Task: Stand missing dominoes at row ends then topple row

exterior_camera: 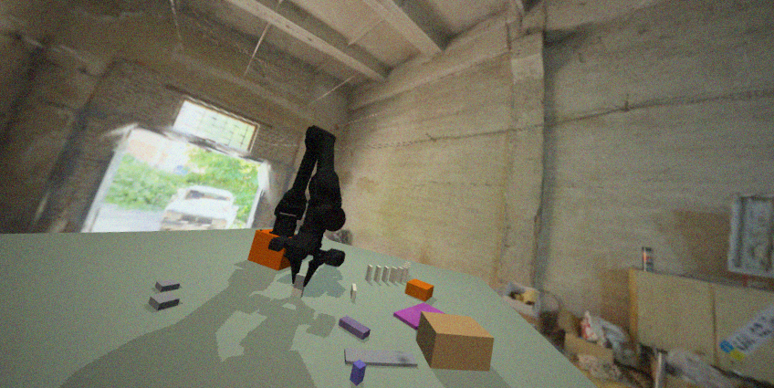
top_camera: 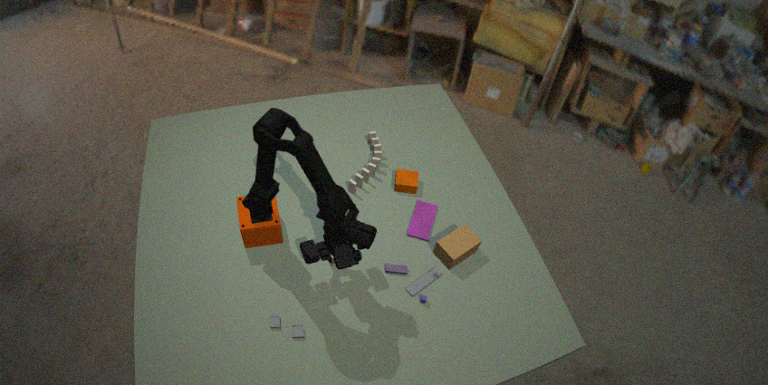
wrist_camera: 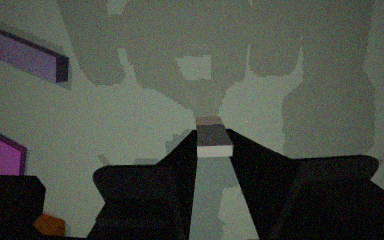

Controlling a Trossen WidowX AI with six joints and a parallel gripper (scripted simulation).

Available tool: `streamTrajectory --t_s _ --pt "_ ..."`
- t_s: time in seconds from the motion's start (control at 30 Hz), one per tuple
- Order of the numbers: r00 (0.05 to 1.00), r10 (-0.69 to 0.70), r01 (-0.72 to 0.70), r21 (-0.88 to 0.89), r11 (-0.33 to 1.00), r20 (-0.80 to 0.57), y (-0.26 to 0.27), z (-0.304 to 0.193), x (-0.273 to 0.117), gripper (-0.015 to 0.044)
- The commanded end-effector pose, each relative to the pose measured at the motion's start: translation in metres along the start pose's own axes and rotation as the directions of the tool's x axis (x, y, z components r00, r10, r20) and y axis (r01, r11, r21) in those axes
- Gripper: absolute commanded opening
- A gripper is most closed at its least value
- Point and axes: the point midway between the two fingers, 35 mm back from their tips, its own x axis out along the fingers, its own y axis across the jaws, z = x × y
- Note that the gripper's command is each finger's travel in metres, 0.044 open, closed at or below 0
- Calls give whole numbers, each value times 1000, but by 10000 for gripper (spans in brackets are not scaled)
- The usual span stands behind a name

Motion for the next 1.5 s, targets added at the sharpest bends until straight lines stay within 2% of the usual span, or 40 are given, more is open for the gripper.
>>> streamTrajectory --t_s 0.0,0.1,0.37,0.57,0.7,0.87,1.03,1.17,1.3,1.37,1.47 --pt "1000 -4 4 4 1000 3 -1 0 1 107" --pt "1000 -4 4 3 1000 3 1 2 -9 107" --pt "1000 0 0 0 1000 1 2 1 -131 107" --pt "1000 1 -1 -16 1000 1 3 -1 -134 107" --pt "1000 2 -2 -336 942 -2 35 -25 -135 107" --pt "1000 3 -7 -745 667 -6 76 -72 -135 107" --pt "1000 21 -20 -964 264 -15 108 -130 -135 107" --pt "1000 21 -19 -995 -102 -21 122 -179 -136 107" --pt "1000 10 -13 -900 -436 -20 125 -226 -137 107" --pt "1000 8 -13 -874 -486 -19 124 -233 -137 107" --pt "1000 8 -13 -874 -486 -19 124 -233 -137 107"
